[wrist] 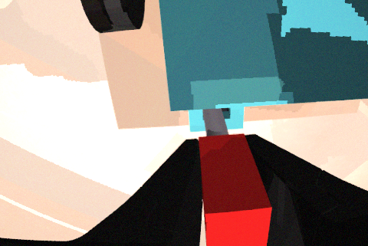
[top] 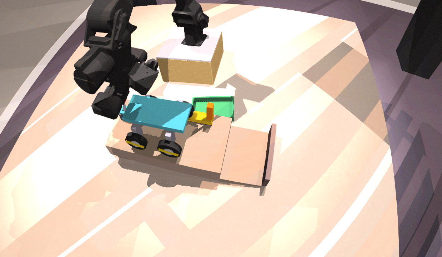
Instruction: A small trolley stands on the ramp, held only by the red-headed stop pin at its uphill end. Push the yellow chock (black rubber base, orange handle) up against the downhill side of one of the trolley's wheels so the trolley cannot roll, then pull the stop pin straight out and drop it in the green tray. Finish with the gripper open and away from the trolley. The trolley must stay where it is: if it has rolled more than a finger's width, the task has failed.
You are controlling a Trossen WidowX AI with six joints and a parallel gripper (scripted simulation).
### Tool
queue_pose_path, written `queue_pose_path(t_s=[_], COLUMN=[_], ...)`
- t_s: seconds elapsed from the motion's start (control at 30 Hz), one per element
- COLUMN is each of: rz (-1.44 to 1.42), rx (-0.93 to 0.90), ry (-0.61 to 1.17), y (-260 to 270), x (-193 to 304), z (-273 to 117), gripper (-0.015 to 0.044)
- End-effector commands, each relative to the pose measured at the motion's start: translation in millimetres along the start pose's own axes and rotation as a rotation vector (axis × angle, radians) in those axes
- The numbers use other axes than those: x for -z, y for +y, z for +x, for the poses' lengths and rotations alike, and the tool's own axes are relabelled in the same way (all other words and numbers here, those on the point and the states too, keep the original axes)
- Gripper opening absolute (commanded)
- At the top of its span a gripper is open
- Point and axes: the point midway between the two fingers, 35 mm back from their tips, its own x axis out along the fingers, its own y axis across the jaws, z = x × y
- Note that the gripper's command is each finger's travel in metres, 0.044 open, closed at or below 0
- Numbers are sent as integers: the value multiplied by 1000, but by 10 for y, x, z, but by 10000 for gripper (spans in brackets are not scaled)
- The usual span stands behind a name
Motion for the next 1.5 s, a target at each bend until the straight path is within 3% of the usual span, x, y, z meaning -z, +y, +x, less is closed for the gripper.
queue_pose_path(t_s=[0.0,1.47], rz=[6,6], rx=[7,7], ry=[6,6], y=[-4,-8], x=[19,64], z=[-54,-192], gripper=[0,0])
